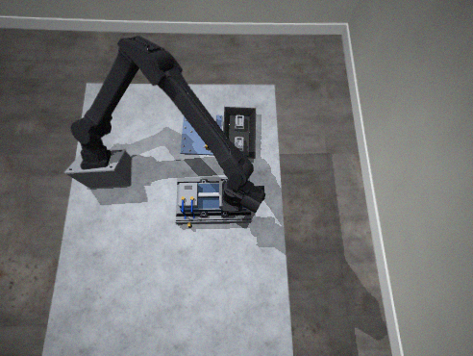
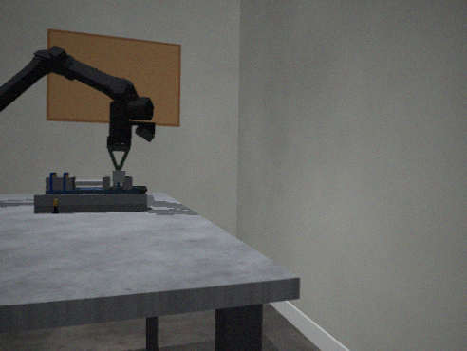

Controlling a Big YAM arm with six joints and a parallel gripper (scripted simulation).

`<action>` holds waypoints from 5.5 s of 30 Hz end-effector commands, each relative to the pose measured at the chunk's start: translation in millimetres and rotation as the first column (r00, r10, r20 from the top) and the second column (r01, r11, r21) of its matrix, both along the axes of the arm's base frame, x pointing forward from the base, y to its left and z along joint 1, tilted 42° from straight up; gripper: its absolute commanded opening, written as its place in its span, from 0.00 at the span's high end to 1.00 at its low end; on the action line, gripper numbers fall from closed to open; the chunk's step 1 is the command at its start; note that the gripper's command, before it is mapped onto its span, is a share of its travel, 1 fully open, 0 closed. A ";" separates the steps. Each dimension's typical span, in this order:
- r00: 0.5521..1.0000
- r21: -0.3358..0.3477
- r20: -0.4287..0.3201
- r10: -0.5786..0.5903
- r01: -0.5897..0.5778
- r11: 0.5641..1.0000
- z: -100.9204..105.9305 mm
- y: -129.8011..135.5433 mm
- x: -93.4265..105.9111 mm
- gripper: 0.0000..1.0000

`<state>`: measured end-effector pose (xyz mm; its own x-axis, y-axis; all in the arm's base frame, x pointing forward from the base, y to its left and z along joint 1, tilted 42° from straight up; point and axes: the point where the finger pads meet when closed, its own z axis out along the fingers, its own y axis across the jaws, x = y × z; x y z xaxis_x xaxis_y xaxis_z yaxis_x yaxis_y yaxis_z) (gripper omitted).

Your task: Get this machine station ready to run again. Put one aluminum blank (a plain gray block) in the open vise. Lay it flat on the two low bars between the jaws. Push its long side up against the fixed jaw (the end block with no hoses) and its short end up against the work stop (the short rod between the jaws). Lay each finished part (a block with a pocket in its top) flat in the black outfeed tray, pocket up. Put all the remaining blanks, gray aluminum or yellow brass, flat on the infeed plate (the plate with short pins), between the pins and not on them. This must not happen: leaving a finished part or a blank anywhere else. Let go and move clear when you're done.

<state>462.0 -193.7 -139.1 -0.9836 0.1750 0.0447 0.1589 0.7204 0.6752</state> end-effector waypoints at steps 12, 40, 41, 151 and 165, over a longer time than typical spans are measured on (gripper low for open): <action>0.999 -0.020 0.031 -0.019 0.019 1.000 -6.2 -21.3 10.1 1.00; 1.000 -0.011 0.019 -0.020 0.020 1.000 -8.8 -17.4 3.4 1.00; 1.000 -0.011 0.019 -0.020 0.020 1.000 -8.8 -17.4 3.4 1.00; 1.000 -0.014 0.023 -0.021 0.022 1.000 -9.3 -20.7 3.7 1.00; 1.000 -0.003 0.003 -0.019 0.019 1.000 -14.8 -8.2 -0.2 1.00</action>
<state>464.2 -195.2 -142.2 -0.9839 0.1741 0.0393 0.1548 0.7225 0.6738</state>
